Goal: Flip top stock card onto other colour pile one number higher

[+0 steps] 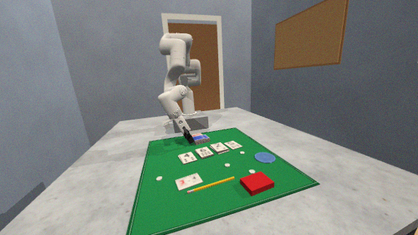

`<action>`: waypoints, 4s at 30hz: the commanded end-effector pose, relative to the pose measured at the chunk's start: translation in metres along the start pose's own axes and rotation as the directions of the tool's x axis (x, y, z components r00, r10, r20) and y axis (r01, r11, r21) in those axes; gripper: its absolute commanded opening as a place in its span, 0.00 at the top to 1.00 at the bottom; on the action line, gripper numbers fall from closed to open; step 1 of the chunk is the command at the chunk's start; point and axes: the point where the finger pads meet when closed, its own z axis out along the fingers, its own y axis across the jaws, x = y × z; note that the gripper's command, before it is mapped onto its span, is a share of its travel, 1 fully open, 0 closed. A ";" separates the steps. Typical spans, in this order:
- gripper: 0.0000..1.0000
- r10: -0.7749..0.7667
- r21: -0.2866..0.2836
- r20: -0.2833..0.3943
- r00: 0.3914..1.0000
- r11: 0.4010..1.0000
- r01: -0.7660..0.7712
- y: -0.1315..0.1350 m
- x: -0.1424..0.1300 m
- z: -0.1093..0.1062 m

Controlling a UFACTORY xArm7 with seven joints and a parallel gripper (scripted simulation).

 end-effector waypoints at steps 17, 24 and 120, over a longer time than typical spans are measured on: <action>0.26 -0.001 0.003 -0.002 1.000 1.000 0.001 -0.001 0.000 -0.001; 0.26 -0.001 0.003 -0.002 1.000 1.000 0.001 -0.001 0.000 -0.001; 0.26 -0.001 0.003 -0.002 1.000 1.000 0.001 -0.001 -0.037 -0.094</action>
